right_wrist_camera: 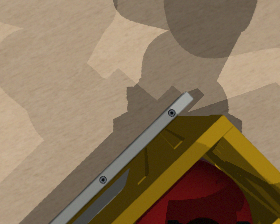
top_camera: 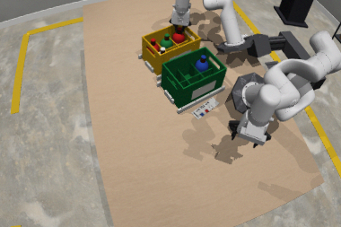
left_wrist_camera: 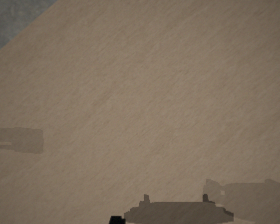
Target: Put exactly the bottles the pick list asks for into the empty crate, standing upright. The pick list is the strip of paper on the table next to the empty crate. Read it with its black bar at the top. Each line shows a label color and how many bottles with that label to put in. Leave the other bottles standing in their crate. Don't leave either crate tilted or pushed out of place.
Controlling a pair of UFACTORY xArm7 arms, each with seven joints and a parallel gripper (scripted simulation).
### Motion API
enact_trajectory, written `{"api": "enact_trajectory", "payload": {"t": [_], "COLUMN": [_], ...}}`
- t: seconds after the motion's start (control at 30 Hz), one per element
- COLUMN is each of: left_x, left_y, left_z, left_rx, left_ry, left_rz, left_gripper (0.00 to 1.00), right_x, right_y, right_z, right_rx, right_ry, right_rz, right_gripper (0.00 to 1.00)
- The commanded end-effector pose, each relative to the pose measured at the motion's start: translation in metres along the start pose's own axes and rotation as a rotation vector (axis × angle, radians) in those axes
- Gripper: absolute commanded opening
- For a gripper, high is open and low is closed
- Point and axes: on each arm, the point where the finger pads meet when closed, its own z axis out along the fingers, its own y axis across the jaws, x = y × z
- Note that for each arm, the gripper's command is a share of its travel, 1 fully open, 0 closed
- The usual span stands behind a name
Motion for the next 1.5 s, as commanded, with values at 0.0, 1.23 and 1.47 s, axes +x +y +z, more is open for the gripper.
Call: {"api": "enact_trajectory", "payload": {"t": [0.0,1.23,1.47], "left_x": [0.001,0.001,0.001], "left_y": [0.000,0.000,0.000], "left_z": [-0.001,-0.001,-0.001], "left_rx": [-0.001,-0.001,-0.001], "left_ry": [0.003,0.003,0.003], "left_rz": [-0.001,-0.001,-0.001], "left_gripper": [1.00,1.00,1.00], "right_x": [0.000,0.000,0.000], "right_y": [-0.001,-0.001,-0.001], "right_z": [-0.007,-0.062,-0.071], "right_rx": [0.002,0.002,0.002], "right_ry": [0.000,-0.001,-0.001], "right_rz": [0.000,0.001,0.001], "right_gripper": [0.00,0.00,0.00]}}
